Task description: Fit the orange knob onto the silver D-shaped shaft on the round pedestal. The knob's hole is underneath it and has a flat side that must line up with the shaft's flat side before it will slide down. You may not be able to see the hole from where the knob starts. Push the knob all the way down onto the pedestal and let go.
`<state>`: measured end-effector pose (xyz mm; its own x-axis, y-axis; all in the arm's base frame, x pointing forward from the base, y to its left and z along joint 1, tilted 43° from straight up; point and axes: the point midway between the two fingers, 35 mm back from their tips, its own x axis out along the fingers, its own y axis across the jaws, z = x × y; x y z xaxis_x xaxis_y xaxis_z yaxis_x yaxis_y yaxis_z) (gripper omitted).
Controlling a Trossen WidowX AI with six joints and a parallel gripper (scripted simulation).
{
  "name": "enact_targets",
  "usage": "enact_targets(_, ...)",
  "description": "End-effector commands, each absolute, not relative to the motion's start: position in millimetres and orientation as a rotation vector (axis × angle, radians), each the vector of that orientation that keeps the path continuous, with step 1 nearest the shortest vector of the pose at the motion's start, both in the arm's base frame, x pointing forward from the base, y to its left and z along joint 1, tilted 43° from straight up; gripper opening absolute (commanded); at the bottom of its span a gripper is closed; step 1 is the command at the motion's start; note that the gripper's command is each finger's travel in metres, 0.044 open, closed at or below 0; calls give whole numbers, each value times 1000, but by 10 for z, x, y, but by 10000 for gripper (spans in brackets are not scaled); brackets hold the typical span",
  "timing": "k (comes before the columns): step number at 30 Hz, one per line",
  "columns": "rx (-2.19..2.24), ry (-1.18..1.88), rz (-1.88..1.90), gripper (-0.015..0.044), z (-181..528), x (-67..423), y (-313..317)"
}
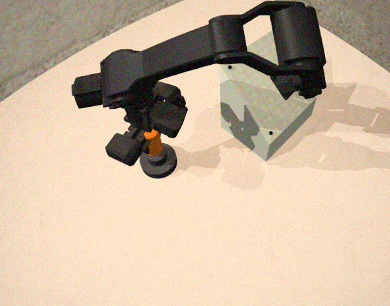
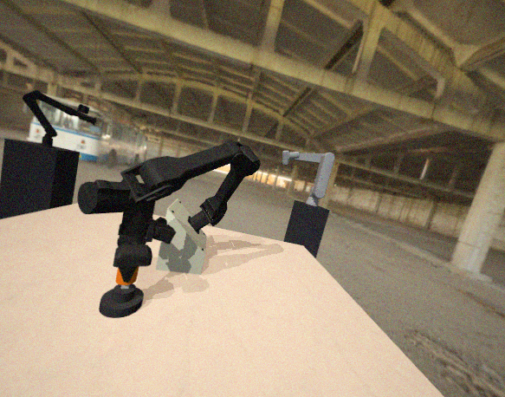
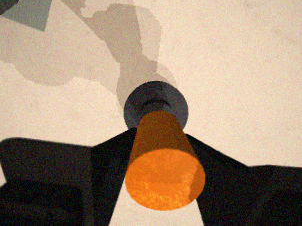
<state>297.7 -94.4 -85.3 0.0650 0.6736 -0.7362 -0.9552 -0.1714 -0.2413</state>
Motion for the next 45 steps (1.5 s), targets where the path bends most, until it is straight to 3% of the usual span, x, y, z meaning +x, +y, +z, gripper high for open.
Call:
enact_targets(1, -733, 565, 1445, 0, -861, 2974, -942)
enact_targets(10, -295, 913, 1207, 0, -880, 2953, -924)
enact_targets(45, -287, 919, 1202, 0, -883, 2957, -913)
